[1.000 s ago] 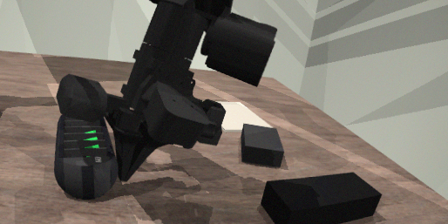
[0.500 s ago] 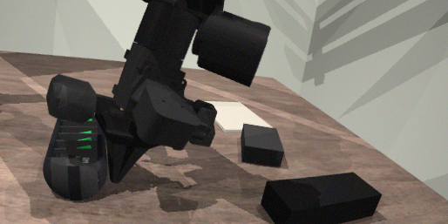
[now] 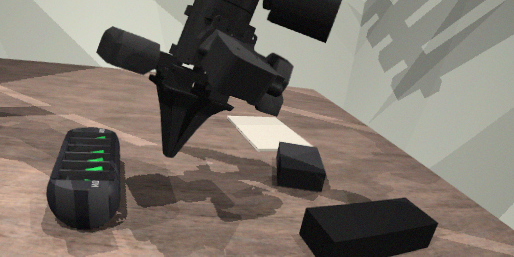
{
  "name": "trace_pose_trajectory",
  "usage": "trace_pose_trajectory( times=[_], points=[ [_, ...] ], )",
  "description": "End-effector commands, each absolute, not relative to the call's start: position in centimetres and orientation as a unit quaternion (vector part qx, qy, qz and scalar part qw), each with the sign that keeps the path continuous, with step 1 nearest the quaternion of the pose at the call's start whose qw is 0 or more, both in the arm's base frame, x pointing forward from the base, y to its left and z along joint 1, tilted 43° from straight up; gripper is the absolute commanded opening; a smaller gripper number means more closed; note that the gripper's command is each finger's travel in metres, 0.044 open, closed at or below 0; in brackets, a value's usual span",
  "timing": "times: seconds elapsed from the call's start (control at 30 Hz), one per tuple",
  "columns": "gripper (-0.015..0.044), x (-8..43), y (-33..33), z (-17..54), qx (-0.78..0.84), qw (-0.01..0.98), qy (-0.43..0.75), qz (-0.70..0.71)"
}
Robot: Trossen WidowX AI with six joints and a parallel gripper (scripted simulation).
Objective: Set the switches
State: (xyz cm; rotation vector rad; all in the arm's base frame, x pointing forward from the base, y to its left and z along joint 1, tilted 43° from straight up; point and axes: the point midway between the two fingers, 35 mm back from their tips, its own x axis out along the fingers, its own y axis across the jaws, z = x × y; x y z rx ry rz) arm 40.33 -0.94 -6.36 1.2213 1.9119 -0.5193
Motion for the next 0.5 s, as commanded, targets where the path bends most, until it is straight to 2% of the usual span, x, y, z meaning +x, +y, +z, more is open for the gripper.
trace_pose_trajectory(
  times=[0.0,0.47],
  points=[
    [0.0000,40.0,-0.9,-6.5,0.480,0.391,0.757,-0.207],
    [0.0000,37.3,-0.5,-5.6,0.552,0.395,0.704,-0.209]
  ],
)
